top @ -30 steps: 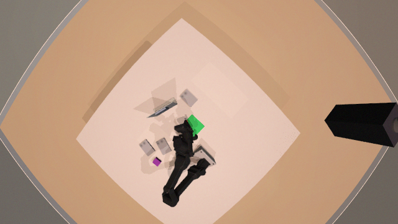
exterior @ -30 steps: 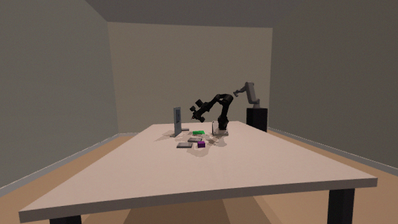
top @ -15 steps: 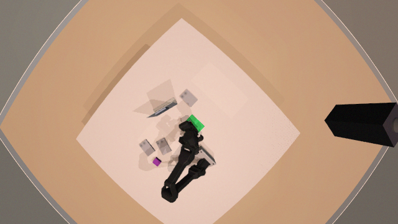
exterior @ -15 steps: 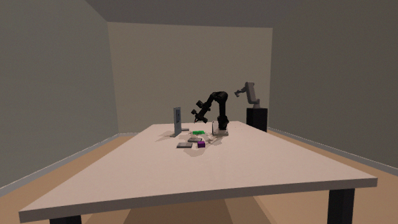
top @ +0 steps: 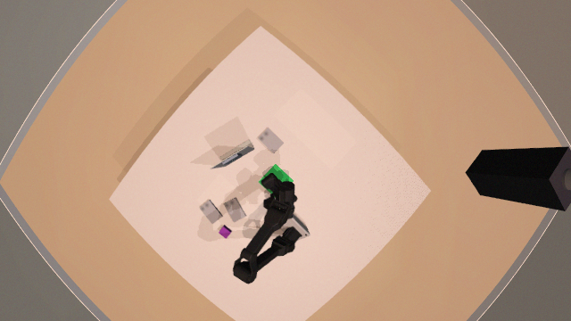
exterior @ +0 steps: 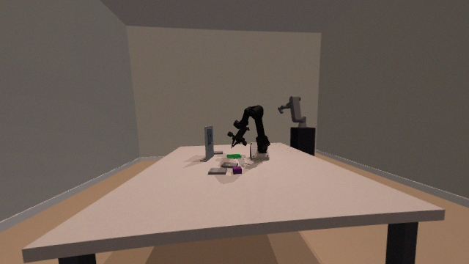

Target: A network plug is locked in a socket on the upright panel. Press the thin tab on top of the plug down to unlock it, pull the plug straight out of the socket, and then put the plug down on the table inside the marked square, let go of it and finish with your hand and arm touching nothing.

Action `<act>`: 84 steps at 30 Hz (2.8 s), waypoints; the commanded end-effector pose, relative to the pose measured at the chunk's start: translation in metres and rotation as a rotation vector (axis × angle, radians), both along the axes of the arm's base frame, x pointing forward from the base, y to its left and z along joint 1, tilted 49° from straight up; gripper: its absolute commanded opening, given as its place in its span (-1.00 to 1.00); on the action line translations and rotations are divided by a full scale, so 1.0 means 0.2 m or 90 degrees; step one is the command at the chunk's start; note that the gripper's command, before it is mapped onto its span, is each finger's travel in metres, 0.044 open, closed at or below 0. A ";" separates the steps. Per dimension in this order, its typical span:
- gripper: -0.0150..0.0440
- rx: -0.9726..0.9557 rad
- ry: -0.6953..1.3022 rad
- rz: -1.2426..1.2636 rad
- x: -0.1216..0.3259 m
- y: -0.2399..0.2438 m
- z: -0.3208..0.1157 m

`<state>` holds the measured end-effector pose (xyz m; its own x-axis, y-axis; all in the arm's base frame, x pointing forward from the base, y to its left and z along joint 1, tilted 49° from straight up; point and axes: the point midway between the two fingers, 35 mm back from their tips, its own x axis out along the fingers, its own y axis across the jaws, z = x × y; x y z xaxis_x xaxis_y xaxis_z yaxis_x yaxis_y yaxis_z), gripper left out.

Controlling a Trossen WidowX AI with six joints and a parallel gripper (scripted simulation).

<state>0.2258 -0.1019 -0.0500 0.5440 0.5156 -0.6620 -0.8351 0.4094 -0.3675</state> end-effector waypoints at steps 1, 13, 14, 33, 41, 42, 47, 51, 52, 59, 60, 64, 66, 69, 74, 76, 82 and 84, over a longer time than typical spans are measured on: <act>-0.49 0.026 -0.022 0.016 -0.01 0.01 0.00; -0.49 0.079 -0.069 0.035 -0.05 0.04 -0.01; -0.49 0.079 -0.069 0.035 -0.04 0.04 -0.01; -0.49 0.078 -0.068 0.034 -0.04 0.12 -0.10; -0.49 0.079 -0.068 0.034 -0.04 0.16 -0.13; -0.49 0.079 -0.068 0.034 -0.04 0.16 -0.13; -0.49 0.079 -0.068 0.034 -0.04 0.18 -0.15; -0.49 0.079 -0.069 0.034 -0.04 0.20 -0.16; -0.49 0.079 -0.069 0.034 -0.04 0.21 -0.17; -0.49 0.080 -0.069 0.034 -0.04 0.24 -0.19; -0.49 0.080 -0.069 0.034 -0.04 0.24 -0.19; -0.49 0.081 -0.070 0.035 -0.04 0.26 -0.20; -0.49 0.081 -0.070 0.035 -0.04 0.26 -0.20; -0.49 0.081 -0.070 0.035 -0.04 0.26 -0.21; -0.49 0.081 -0.070 0.035 -0.04 0.27 -0.22; -0.49 0.081 -0.070 0.035 -0.04 0.27 -0.22; -0.49 0.076 -0.071 0.037 -0.04 0.27 -0.22; -0.40 0.076 -0.071 0.037 -0.04 0.27 -0.22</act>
<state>0.2172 -0.0488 -0.0941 0.5778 0.6195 -0.5315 -0.8154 0.4086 -0.4102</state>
